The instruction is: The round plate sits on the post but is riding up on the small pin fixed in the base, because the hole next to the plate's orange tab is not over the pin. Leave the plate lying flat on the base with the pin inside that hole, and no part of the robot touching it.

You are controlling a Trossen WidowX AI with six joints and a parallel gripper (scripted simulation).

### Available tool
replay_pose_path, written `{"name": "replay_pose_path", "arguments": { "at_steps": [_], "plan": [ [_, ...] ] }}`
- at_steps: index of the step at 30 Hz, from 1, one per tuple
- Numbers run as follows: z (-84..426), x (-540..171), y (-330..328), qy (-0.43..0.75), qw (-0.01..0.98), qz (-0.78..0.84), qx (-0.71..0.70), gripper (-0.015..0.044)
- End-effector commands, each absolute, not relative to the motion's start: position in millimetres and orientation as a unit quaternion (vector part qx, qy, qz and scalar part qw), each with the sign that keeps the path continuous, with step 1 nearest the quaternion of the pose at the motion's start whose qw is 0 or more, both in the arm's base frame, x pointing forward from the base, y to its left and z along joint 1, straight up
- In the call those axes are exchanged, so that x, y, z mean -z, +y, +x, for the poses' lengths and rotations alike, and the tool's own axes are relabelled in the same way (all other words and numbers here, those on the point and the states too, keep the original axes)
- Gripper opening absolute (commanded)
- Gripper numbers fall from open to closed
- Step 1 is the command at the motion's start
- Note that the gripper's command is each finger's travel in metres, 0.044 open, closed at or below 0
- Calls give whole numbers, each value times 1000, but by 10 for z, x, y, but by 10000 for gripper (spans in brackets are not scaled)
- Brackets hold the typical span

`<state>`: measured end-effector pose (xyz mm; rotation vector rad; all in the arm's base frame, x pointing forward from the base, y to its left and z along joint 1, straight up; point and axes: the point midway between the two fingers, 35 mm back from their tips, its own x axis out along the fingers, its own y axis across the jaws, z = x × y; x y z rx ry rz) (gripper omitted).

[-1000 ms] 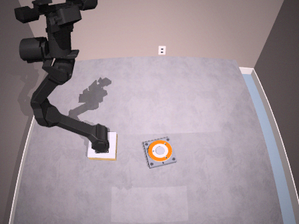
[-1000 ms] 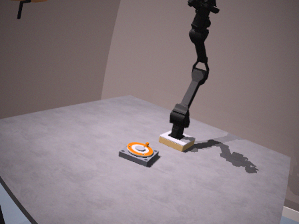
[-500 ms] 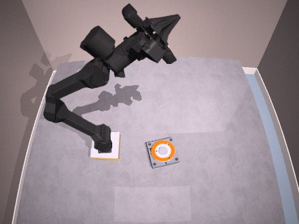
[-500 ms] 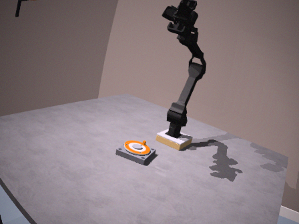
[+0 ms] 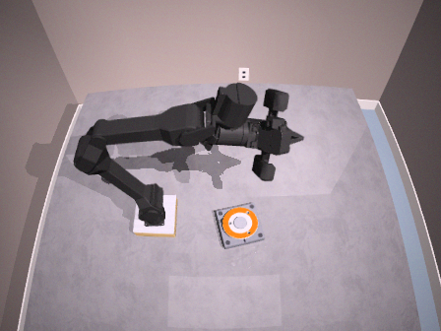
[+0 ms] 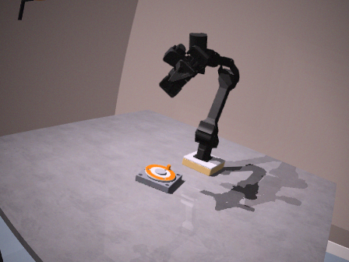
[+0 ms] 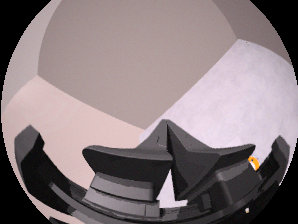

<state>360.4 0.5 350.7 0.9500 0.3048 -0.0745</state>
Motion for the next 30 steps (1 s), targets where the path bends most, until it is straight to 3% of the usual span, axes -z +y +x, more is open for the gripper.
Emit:
{"name": "replay_pose_path", "arguments": {
  "at_steps": [1,8,14,30],
  "plan": [
    [3527,-2723,-81,272,890,356,89,0],
    [3079,-1719,-183,473,852,194,108,0],
    [2202,-962,-235,692,721,34,35,0],
    [2188,-779,-199,700,713,29,30,0]
  ]
}}
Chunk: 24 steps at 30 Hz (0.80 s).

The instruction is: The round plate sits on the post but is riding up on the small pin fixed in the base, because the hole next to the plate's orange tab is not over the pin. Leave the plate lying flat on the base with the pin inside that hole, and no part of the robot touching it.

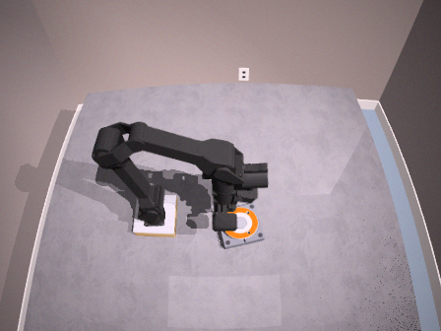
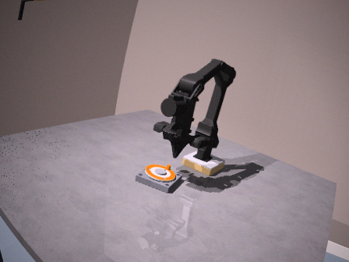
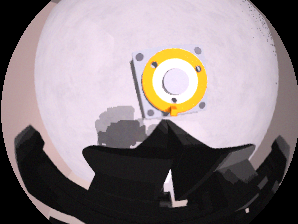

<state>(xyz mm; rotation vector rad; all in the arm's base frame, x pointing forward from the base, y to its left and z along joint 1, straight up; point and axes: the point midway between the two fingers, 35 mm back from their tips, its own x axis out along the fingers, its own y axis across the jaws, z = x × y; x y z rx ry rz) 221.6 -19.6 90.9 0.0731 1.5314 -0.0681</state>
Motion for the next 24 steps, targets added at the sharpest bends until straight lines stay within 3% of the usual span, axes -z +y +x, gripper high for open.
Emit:
{"name": "replay_pose_path", "arguments": {
  "at_steps": [1,24],
  "plan": [
    [2190,-729,-199,700,713,29,30,0],
    [2127,-458,-313,700,713,29,30,0]
  ]
}}
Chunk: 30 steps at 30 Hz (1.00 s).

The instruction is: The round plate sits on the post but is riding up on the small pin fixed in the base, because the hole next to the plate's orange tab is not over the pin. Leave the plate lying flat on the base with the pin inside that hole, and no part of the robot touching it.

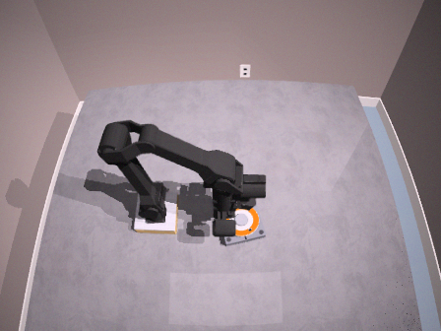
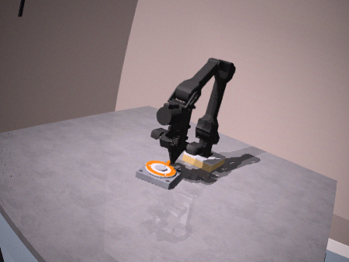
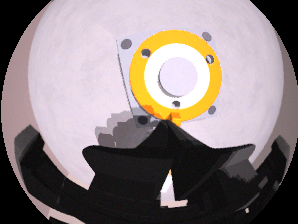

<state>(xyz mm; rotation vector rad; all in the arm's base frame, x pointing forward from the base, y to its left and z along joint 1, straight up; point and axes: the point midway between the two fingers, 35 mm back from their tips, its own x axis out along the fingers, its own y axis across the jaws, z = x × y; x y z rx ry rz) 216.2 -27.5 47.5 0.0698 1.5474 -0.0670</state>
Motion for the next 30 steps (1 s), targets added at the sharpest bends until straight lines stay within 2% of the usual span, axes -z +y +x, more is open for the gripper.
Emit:
{"name": "replay_pose_path", "arguments": {
  "at_steps": [1,30],
  "plan": [
    [2124,-457,-324,700,713,29,30,0],
    [2207,-463,-697,700,713,28,31,0]
  ]
}}
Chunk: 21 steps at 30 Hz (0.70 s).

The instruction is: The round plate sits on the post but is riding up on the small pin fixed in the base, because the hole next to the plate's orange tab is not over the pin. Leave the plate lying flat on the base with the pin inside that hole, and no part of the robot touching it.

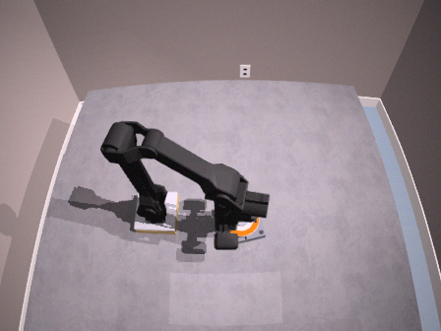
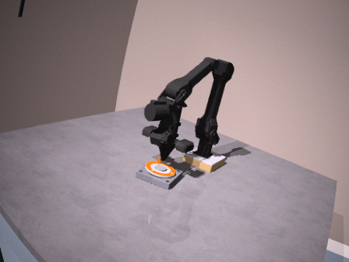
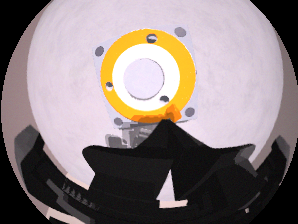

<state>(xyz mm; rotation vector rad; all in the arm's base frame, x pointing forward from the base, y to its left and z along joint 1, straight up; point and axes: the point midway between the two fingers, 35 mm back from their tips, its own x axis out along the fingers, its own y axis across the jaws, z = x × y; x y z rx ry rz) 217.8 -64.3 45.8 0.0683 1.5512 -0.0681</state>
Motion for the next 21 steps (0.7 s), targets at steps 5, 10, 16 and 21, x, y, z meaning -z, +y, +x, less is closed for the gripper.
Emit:
{"name": "replay_pose_path", "arguments": {
  "at_steps": [5,10,16,21],
  "plan": [
    [2249,-474,-764,700,713,27,32,0],
    [2301,-485,-818,700,713,27,32,0],
    [2361,-497,-867,700,713,27,32,0],
    [2413,-503,-896,700,713,27,32,0]
  ]
}}
